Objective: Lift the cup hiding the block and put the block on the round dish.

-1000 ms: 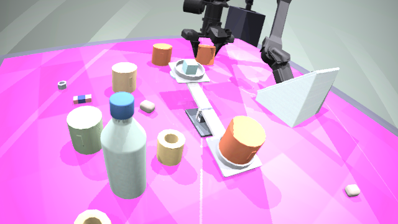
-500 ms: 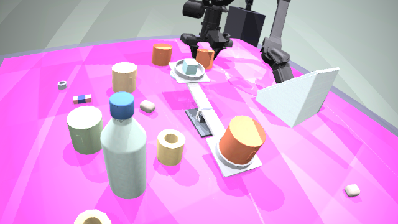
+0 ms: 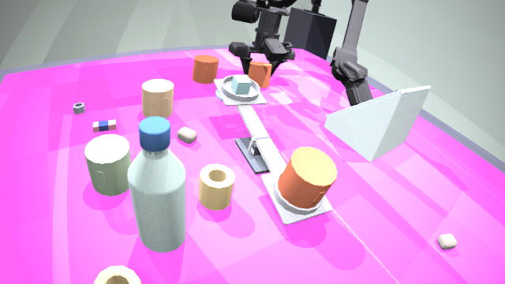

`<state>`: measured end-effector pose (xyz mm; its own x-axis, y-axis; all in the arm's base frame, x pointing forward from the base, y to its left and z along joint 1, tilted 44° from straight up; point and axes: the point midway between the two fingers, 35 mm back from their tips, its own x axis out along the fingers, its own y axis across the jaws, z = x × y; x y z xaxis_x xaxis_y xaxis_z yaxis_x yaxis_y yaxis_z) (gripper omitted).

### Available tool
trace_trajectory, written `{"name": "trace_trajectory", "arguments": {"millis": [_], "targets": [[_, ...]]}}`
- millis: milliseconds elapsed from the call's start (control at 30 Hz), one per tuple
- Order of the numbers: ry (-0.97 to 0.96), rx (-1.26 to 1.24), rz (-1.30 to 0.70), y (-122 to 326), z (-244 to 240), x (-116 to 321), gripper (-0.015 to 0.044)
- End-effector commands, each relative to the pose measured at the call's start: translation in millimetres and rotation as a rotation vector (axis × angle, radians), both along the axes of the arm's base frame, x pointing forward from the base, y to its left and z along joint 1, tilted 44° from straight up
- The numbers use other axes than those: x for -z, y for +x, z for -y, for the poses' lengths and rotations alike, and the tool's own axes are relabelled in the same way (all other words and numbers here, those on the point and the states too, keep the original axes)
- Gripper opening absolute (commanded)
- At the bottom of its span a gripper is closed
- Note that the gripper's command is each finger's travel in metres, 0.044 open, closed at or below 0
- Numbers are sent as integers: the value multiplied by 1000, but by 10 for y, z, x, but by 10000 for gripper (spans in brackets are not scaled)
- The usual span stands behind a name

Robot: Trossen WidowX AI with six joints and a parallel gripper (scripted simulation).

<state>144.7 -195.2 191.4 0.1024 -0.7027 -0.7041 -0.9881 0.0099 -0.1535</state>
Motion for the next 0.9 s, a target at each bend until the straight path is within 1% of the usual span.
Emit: {"name": "trace_trajectory", "arguments": {"millis": [0,33,200,367,600,733,867], "targets": [[3,2,1,-2,-17,-12,420],[5,2,1,-1,-57,-47,440],[10,0,-3,-53,-379,-357,440],[9,0,-4,-58,-390,-369,440],[53,-57,81,231,-572,-404,260],[82,-48,86,404,-665,-354,260],[113,-22,58,735,-909,-231,260]]}}
